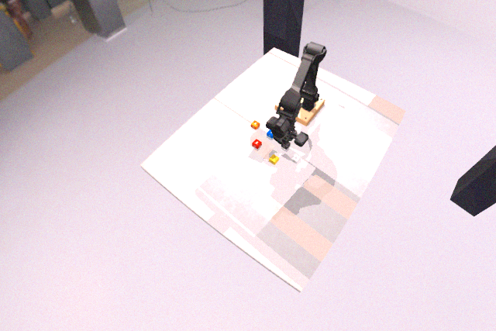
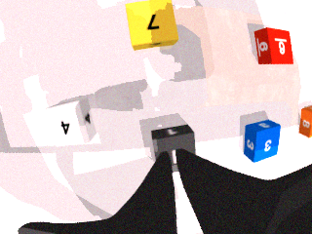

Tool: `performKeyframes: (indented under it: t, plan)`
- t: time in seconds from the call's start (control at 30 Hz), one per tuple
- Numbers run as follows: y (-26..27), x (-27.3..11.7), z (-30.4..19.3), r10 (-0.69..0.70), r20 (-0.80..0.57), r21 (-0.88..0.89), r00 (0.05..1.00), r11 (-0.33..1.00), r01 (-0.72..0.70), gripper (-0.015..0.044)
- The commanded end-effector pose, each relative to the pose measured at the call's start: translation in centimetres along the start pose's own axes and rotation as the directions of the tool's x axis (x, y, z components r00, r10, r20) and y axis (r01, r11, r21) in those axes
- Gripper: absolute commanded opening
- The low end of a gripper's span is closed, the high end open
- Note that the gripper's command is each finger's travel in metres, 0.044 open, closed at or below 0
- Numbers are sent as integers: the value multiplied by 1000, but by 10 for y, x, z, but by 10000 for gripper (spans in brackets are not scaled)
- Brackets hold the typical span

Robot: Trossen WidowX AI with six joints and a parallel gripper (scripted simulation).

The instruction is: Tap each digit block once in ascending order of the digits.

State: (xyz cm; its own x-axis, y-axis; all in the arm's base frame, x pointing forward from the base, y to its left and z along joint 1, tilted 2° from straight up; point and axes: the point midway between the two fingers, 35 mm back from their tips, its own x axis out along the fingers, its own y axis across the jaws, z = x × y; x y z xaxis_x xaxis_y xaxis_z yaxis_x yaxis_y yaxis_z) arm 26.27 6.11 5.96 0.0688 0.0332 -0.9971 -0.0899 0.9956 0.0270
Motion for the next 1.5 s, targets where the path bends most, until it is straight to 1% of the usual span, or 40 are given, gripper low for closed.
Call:
performKeyframes:
  t: [0.0,0.47,0.77,0.87,1.03,1.1,1.23,1.3,1.47]
  plan:
    - [-1,8,-3,-6,-11,5,1000,1000,6,20]
    - [-1,30,-4,-6,-11,5,1000,1000,6,20]
    - [-1,31,-4,-6,-11,5,1000,1000,6,20]
    - [-1,4,-3,-5,-10,4,1000,1000,5,20]
    - [-1,1,-3,-6,-11,5,1000,1000,6,20]
    - [-1,-7,-2,-6,-11,4,1000,1000,6,20]
    - [0,-61,0,-6,-10,4,1000,1000,6,20]
    - [-1,-78,-2,-6,-11,4,1000,1000,6,20]
    - [-1,-80,-2,-6,-11,4,1000,1000,6,20]
